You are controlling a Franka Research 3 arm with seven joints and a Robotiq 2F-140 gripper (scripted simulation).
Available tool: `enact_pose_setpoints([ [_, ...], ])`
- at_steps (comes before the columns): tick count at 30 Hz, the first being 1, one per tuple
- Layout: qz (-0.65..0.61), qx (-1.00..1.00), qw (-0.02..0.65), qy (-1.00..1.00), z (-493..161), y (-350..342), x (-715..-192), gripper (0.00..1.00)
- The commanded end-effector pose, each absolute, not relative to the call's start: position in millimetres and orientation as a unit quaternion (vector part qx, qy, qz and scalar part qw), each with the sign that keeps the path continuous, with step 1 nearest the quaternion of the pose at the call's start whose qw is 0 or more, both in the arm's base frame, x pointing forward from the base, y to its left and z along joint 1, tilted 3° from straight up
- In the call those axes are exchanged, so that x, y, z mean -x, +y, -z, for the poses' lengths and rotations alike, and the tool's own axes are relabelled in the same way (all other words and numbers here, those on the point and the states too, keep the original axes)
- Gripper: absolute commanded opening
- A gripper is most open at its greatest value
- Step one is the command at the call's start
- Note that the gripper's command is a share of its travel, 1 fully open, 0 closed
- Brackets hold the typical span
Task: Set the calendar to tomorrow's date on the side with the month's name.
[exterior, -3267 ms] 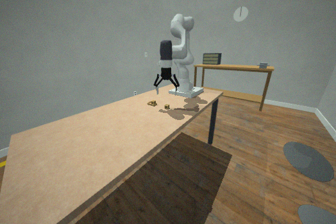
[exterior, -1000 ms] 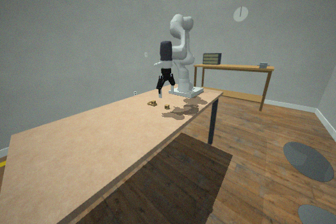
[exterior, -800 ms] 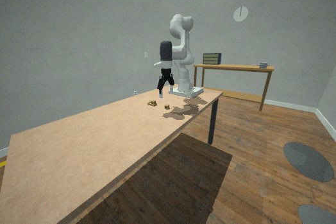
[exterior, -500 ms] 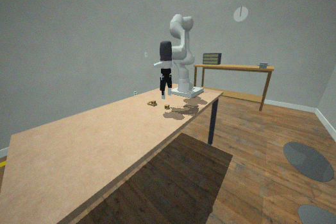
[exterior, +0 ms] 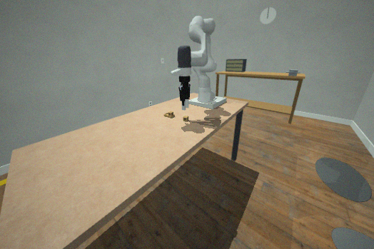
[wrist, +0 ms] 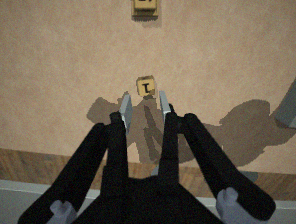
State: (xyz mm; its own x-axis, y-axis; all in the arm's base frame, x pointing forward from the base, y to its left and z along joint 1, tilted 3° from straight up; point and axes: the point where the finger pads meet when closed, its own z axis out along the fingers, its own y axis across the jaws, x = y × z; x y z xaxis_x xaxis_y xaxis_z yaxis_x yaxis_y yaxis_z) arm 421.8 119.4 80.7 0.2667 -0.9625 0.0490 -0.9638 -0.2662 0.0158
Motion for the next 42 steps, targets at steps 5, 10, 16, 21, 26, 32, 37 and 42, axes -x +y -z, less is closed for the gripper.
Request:
enact_pose_setpoints([
  [5, -0.013, -0.801, 0.02, -0.599, -80, 120, -421, 0.29],
  [10, -0.013, -0.801, 0.02, -0.599, -80, 120, -421, 0.29],
  [16, -0.013, -0.801, 0.02, -0.599, -80, 120, -421, 0.29],
  [21, -0.013, -0.801, 0.02, -0.599, -79, 120, -421, 0.29],
  [26, -0.013, -0.801, 0.02, -0.599, -77, 120, -421, 0.29],
  [32, -0.013, -0.801, 0.02, -0.599, -73, 120, -421, 0.29],
  [37, -0.013, -0.801, 0.02, -0.599, -67, 120, -421, 0.29],
  [42, -0.013, -0.801, 0.02, -0.599, -60, 119, -421, 0.29],
])
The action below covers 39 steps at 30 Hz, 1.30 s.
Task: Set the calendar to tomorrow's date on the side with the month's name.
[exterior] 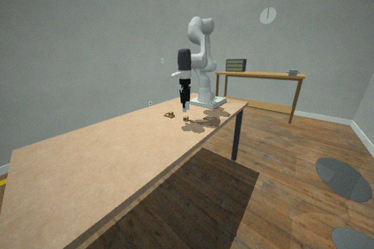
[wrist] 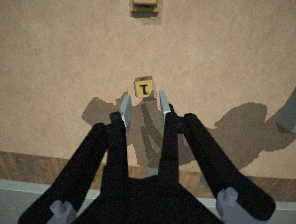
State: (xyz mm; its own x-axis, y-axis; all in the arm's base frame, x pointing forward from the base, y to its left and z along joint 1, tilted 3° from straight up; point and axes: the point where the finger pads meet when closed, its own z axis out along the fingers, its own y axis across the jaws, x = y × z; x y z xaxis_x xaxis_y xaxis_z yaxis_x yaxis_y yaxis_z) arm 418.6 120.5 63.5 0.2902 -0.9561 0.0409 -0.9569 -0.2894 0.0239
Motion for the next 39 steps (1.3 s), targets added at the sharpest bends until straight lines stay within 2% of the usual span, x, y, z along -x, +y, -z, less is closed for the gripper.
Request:
enact_pose_setpoints([
  [1, -0.013, -0.801, 0.02, -0.599, -58, 119, -421, 0.29],
  [39, -0.013, -0.801, 0.02, -0.599, -29, 117, -421, 0.29],
])
